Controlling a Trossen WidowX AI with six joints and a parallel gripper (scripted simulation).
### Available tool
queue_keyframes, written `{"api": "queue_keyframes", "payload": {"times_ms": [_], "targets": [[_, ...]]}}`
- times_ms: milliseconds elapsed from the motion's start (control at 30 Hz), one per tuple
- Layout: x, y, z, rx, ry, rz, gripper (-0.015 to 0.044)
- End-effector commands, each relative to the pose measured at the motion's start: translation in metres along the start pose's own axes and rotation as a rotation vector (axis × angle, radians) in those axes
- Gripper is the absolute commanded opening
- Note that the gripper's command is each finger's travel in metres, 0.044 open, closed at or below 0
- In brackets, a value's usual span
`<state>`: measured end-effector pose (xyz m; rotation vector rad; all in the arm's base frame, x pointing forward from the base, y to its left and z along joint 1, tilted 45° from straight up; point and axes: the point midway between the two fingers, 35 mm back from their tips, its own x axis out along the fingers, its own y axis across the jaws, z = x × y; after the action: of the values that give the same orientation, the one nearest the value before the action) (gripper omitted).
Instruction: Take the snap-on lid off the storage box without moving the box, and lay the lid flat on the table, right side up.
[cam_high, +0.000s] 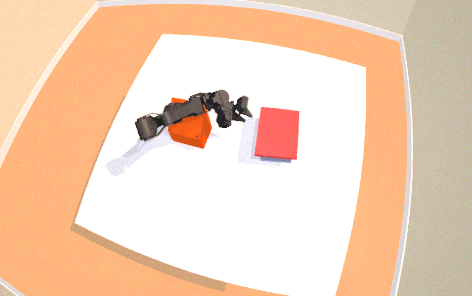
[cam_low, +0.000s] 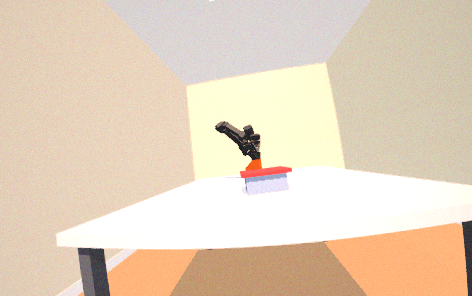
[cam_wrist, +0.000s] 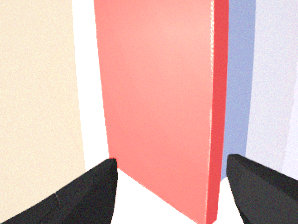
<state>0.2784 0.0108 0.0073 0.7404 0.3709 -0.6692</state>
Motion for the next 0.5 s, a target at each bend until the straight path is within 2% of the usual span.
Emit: {"api": "queue_keyframes", "payload": {"times_ms": [0, 467], "targets": [[0.0209, -0.0333, 0.0009, -0.013, 0.002, -0.007, 0.0235], [0.0250, -0.0368, 0.0017, -0.014, 0.001, -0.007, 0.0235]]}}
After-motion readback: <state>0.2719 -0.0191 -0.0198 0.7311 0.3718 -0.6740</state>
